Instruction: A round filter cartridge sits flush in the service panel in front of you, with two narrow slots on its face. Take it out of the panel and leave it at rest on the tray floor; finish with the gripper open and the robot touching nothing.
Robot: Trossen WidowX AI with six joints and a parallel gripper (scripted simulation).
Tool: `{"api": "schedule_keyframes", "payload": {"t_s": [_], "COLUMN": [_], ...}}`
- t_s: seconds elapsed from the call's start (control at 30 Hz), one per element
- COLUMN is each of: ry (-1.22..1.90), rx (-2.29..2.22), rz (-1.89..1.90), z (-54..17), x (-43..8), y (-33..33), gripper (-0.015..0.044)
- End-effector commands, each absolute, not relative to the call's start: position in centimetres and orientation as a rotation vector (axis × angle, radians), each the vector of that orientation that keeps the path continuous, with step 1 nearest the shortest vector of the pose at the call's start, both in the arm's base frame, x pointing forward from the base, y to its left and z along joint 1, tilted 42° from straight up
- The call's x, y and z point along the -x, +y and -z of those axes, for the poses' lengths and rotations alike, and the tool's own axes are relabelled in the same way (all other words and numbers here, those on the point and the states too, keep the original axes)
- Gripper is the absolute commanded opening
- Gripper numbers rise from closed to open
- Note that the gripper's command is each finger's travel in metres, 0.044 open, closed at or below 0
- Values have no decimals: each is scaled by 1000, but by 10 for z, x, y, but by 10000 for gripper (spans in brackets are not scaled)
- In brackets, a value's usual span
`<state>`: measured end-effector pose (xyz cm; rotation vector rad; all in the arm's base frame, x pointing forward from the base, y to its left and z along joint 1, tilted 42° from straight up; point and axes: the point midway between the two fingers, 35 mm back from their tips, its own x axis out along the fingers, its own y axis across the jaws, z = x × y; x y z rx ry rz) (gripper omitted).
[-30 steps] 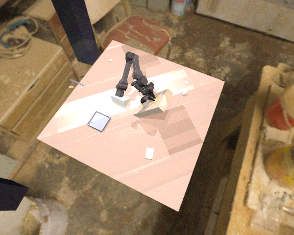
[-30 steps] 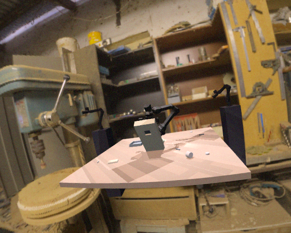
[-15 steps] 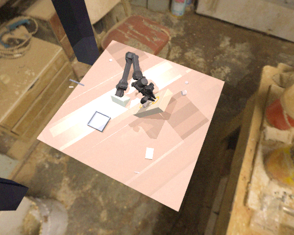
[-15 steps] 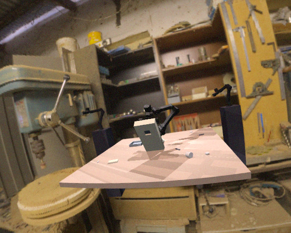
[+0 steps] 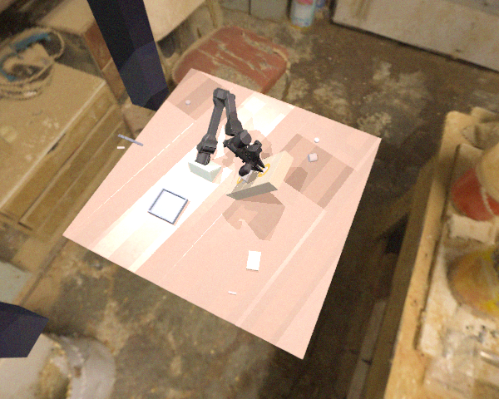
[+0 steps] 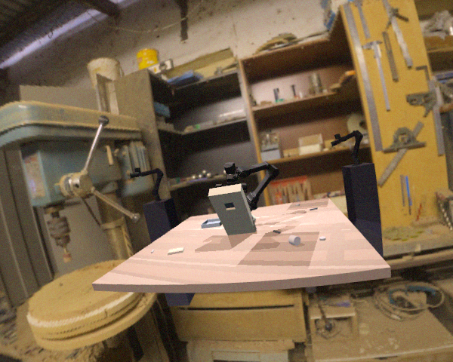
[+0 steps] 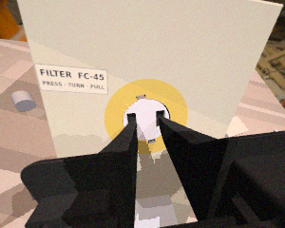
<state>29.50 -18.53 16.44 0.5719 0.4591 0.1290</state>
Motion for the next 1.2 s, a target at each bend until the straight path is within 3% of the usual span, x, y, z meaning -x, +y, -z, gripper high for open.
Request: {"api": "schedule_keyframes", "payload": {"t_s": [0.0,1.17], "ry": [463,462], "rx": [-574,-574], "rz": [-125,-126], "z": [-163,-157], "x": [-297,-309], "y": [-185,-182], "gripper": [107,107]}}
